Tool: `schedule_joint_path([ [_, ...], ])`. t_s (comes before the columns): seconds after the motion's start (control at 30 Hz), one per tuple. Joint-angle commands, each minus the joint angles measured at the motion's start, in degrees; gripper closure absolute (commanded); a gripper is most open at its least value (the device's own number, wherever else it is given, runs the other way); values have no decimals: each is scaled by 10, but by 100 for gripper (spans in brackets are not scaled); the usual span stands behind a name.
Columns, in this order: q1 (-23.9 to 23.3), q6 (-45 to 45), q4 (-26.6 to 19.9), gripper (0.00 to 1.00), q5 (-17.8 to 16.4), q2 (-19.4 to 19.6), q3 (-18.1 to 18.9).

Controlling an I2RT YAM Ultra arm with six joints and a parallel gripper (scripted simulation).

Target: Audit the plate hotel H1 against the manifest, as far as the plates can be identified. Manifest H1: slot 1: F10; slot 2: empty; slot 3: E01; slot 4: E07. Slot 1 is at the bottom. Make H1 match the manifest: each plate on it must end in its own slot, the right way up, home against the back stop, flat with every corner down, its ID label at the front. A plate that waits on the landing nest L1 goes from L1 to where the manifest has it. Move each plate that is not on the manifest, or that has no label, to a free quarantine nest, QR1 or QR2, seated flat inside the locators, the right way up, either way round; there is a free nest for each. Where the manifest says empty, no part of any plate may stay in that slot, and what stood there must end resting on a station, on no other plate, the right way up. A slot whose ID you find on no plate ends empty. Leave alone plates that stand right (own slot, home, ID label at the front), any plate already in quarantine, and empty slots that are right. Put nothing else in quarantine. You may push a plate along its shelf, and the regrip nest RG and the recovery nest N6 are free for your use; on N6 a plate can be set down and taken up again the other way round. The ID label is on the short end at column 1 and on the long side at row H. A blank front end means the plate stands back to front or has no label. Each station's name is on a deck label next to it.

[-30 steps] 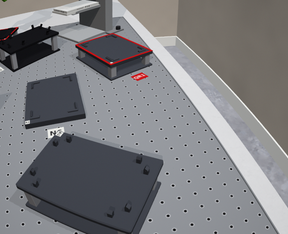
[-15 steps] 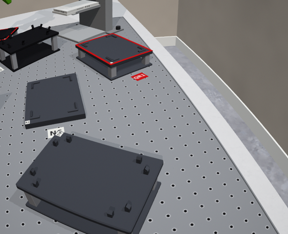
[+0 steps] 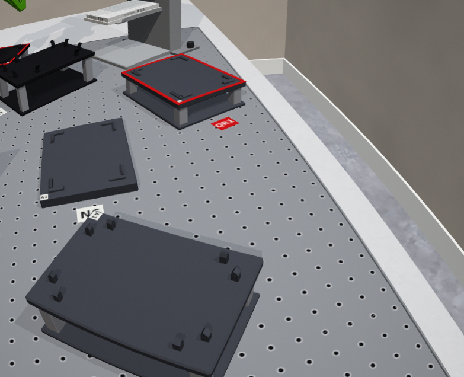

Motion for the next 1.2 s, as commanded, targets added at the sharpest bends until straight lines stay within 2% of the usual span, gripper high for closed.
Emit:
schedule_joint_path([
  [0.0, 1, 17, -22, 100, 28, 6, 16],
  [0.3, -60, -30, 13, 100, -8, -26, -58],
  [0.4, -57, -7, -15, 100, 21, -9, -45],
  [0.5, -55, 0, -24, 100, 29, -4, -40],
  [0.77, -109, -42, 4, 100, 2, -33, -103],
  [0.9, -106, -12, -31, 100, 35, -10, -88],
  [1.03, -118, -20, -26, 100, 31, -17, -102],
  [1.17, -145, -44, -11, 100, 18, -33, -135],
])
